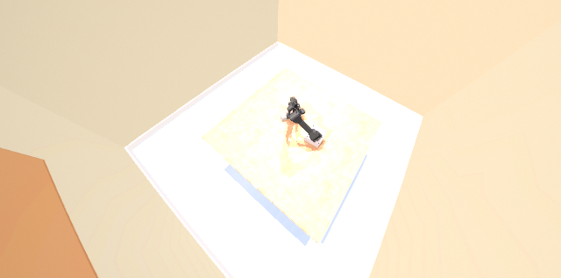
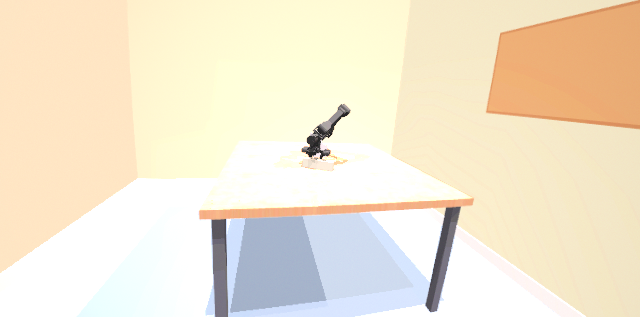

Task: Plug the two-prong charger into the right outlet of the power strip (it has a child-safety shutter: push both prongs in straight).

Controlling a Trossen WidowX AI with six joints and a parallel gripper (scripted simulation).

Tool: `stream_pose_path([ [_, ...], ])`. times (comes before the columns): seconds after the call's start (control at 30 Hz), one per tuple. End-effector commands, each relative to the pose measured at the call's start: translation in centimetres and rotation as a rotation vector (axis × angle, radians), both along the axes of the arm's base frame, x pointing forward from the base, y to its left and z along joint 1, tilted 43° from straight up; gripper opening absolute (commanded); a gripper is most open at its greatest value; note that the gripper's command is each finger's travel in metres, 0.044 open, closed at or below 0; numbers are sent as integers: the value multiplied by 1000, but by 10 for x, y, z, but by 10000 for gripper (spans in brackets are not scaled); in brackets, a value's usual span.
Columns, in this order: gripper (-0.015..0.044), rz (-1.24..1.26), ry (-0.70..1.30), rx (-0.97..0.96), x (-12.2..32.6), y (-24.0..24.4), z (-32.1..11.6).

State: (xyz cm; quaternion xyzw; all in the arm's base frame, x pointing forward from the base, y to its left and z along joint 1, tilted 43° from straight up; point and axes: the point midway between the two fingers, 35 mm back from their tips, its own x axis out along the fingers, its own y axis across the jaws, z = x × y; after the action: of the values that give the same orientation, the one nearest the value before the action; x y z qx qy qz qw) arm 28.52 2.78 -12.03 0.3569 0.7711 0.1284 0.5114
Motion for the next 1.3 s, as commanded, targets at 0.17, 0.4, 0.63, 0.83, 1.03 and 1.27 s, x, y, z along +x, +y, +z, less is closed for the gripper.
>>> stream_pose_path([
  [0.17,440,0,-3,-1,0,0,0],
  [0.4,440,-1,-7,-3,-2,0,1],
  [0.63,440,-1,-11,-4,-3,1,1],
  [0.83,440,-2,-14,-6,-5,1,2],
  [1.03,440,-2,-17,-7,-6,2,2],
  [1.27,440,-3,-21,-8,-8,2,3],
])
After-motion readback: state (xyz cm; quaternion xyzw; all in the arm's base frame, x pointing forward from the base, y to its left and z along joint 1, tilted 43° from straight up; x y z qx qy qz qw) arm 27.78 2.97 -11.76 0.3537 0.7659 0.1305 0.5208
